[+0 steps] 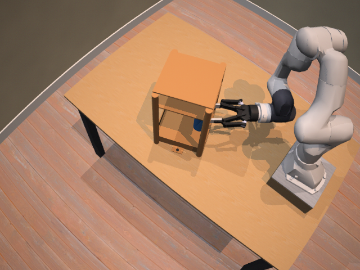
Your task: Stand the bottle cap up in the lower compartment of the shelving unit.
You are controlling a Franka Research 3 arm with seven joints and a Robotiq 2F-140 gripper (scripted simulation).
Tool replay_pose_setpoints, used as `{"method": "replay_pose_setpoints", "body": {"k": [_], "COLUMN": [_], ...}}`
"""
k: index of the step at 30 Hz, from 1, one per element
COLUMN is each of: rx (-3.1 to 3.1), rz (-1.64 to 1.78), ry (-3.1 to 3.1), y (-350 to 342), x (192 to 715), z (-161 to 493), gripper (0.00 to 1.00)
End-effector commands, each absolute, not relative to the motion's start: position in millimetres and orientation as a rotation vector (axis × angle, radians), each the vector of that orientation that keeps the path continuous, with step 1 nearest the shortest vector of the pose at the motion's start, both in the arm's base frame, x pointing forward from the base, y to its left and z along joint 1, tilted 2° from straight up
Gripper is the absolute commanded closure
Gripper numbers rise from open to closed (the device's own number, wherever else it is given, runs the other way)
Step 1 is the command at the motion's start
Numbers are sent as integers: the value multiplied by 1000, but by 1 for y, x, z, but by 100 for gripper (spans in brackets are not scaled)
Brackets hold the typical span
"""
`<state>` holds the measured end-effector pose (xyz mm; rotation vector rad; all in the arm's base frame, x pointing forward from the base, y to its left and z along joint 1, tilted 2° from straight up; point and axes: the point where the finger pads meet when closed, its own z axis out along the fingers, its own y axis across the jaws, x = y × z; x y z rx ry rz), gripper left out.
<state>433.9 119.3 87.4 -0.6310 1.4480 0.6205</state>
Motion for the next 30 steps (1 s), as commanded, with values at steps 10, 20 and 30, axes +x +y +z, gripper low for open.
{"method": "replay_pose_setpoints", "body": {"k": [10,20,30], "rx": [-637,-637,-637], "rz": [618,618,618], "ry": [1439,1439,1439], "y": [114,112,110], "x": [428,425,424], "z": [89,89,89], "gripper": [56,56,56]}}
